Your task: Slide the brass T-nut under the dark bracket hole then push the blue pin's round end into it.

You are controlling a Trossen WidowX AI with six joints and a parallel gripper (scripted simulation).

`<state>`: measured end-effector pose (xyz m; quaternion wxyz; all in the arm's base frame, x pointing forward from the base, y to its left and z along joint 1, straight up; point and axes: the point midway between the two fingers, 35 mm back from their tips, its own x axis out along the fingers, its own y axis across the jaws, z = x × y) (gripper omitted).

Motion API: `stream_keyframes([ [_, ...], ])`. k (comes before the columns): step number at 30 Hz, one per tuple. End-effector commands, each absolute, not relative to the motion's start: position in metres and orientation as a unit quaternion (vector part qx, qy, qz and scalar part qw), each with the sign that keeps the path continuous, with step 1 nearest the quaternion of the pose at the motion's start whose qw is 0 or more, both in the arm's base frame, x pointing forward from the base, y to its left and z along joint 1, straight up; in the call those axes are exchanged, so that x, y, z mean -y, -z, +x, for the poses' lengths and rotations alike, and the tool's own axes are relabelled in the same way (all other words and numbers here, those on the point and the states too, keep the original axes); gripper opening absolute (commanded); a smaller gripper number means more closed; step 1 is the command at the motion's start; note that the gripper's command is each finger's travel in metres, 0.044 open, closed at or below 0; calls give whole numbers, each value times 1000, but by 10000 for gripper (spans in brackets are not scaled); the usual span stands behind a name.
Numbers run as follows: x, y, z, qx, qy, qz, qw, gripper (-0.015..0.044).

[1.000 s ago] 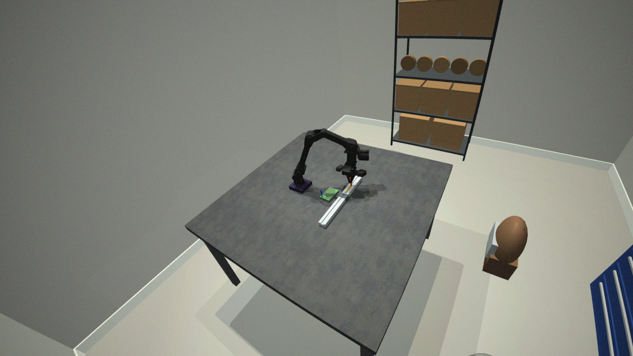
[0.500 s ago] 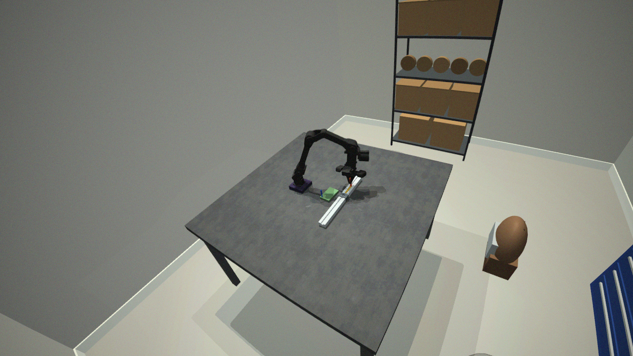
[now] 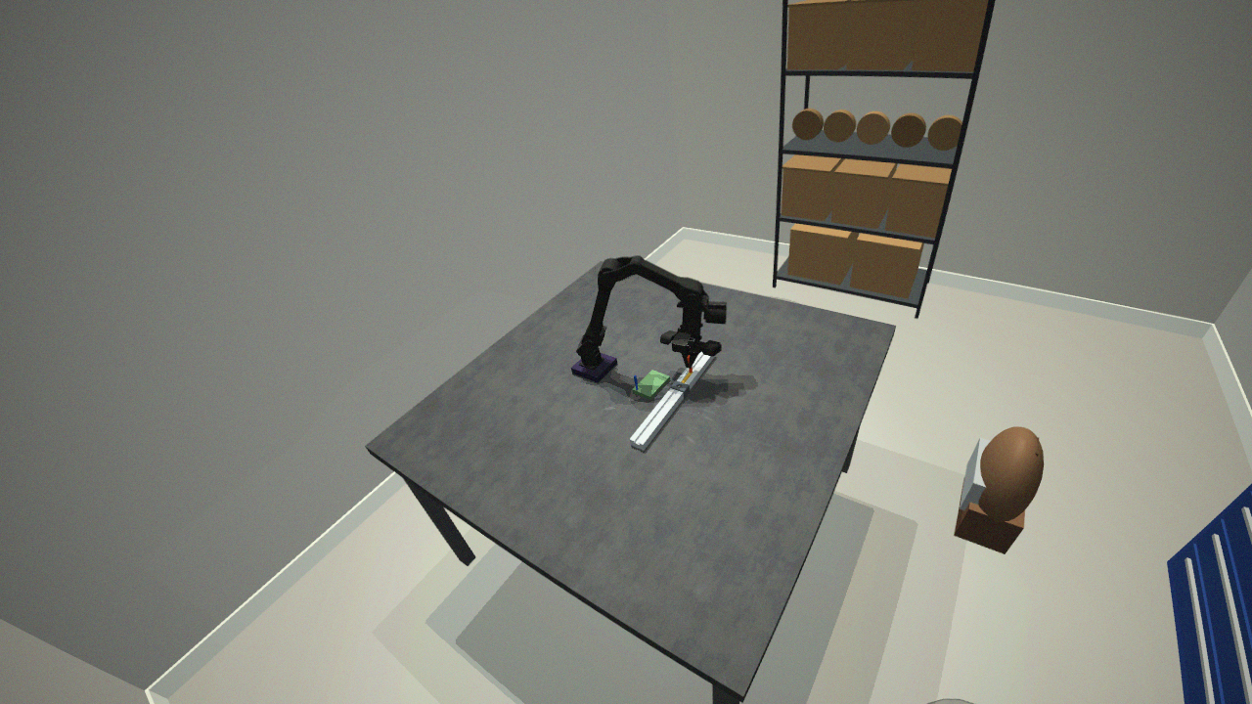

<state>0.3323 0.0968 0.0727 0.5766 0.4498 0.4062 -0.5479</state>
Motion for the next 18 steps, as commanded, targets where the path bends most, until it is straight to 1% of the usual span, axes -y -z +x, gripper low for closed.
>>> stream_keyframes([
  [1, -89, -72, 332, -406, 548, 447, 579, -150],
  [18, -79, -72, 332, -406, 548, 447, 579, -150],
])
